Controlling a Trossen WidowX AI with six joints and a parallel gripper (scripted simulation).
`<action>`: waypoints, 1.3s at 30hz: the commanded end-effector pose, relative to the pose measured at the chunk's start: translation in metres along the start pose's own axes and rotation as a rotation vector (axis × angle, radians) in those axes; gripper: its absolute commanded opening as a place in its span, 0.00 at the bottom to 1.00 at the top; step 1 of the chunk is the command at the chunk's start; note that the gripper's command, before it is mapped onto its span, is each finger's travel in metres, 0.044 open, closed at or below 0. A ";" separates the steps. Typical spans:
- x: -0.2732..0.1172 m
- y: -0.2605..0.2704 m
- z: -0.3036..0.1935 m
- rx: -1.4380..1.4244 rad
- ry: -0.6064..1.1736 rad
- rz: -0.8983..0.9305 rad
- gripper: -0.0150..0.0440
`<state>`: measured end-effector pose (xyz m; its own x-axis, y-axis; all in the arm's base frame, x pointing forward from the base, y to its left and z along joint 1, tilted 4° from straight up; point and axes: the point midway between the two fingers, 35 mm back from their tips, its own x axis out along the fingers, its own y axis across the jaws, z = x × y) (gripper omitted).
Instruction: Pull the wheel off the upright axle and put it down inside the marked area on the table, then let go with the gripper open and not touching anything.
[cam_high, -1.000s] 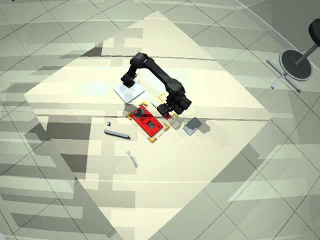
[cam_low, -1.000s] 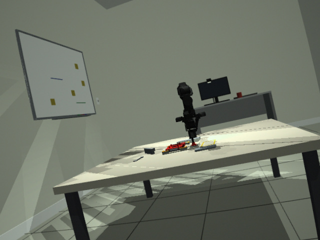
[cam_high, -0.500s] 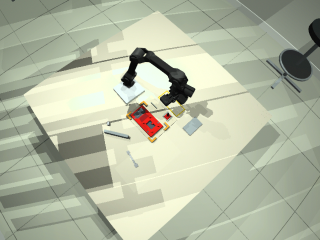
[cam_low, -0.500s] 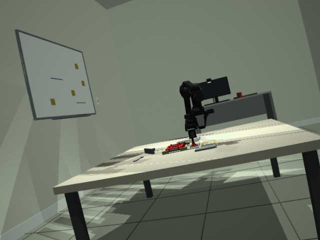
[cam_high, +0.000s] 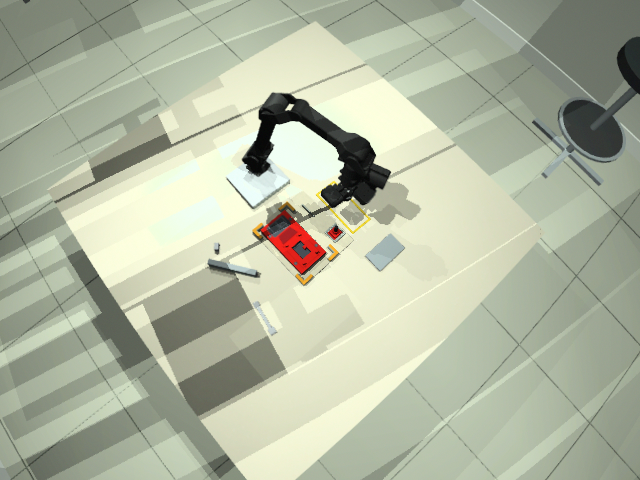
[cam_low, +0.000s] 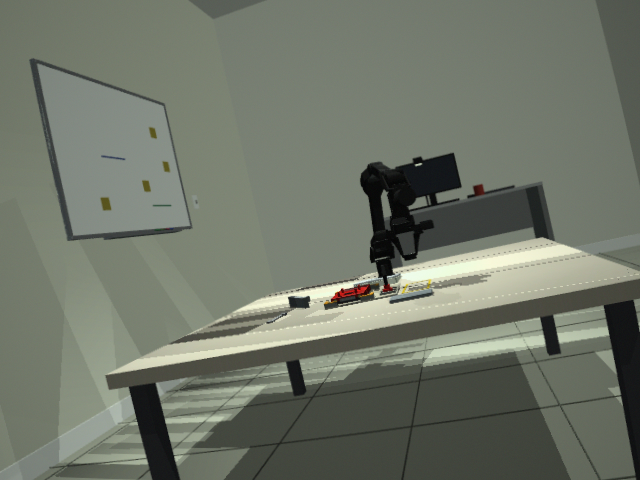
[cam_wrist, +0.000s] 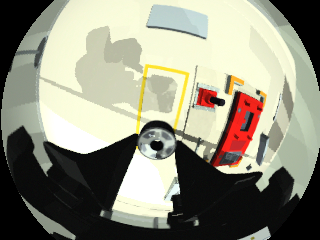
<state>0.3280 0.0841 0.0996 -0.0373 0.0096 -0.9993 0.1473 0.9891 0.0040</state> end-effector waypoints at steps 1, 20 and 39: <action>0.009 0.001 -0.001 0.005 0.005 0.004 0.25; 0.092 0.001 -0.002 0.005 0.006 0.004 0.25; 0.071 0.001 0.000 0.002 0.006 0.000 0.76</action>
<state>0.3222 0.0852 0.0148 -0.0497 0.0068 -0.9987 0.1475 0.9891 -0.0007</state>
